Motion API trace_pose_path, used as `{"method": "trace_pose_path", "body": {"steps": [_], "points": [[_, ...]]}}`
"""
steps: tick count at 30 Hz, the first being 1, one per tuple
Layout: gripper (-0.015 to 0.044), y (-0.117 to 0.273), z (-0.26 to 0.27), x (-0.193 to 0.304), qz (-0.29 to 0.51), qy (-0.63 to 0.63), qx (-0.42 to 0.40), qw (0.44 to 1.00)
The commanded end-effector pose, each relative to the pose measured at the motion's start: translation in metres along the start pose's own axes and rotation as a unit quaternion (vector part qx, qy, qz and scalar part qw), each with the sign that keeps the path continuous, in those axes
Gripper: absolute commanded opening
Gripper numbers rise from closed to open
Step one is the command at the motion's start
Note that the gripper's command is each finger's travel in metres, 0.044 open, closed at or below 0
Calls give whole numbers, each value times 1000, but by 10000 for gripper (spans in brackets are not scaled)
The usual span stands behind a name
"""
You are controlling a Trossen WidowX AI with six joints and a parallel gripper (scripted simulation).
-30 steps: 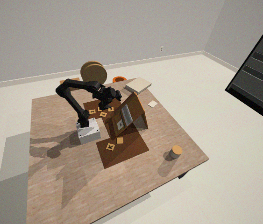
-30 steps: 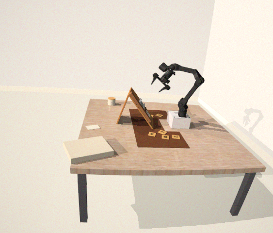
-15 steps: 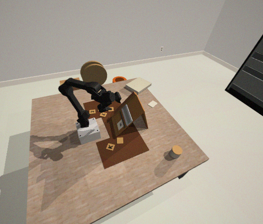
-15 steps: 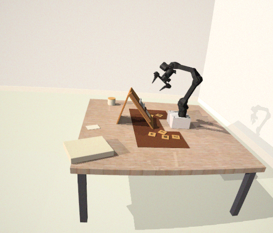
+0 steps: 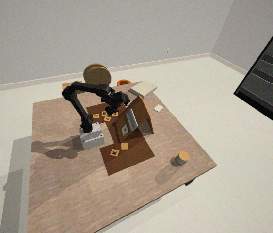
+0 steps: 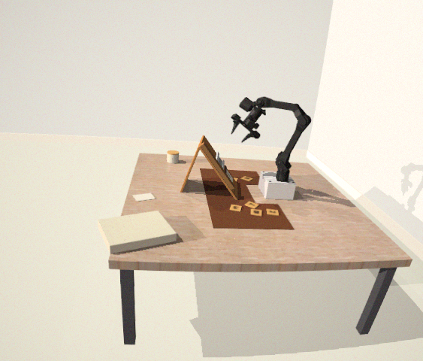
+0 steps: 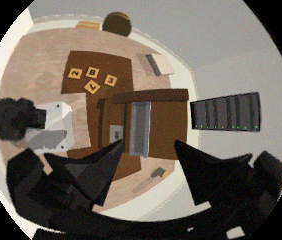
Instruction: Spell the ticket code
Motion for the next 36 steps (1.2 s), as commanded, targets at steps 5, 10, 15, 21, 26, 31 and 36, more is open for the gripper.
{"method": "trace_pose_path", "body": {"steps": [5, 10, 15, 21, 26, 31, 36], "points": [[340, -66, -14, -41, -13, 5, -69, 998], [340, -111, -9, -76, -8, 2, -112, 994], [340, -163, 13, -121, 6, 0, -159, 987], [340, -198, 42, -149, 32, -17, -194, 980], [340, -247, 102, -170, 134, -94, -238, 957], [340, -272, 142, -181, 207, -129, -242, 939], [340, -273, 143, -182, 209, -130, -242, 938]]}}
Point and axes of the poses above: the point midway between the two fingers, 35 mm back from their tips, its own y axis back along the fingers, its own z axis across the jaws, x = y × z, the point moved 5 cm from there along y, back along the fingers, and after that the axes turned 10 degrees about -y, right-handed, at the moved point
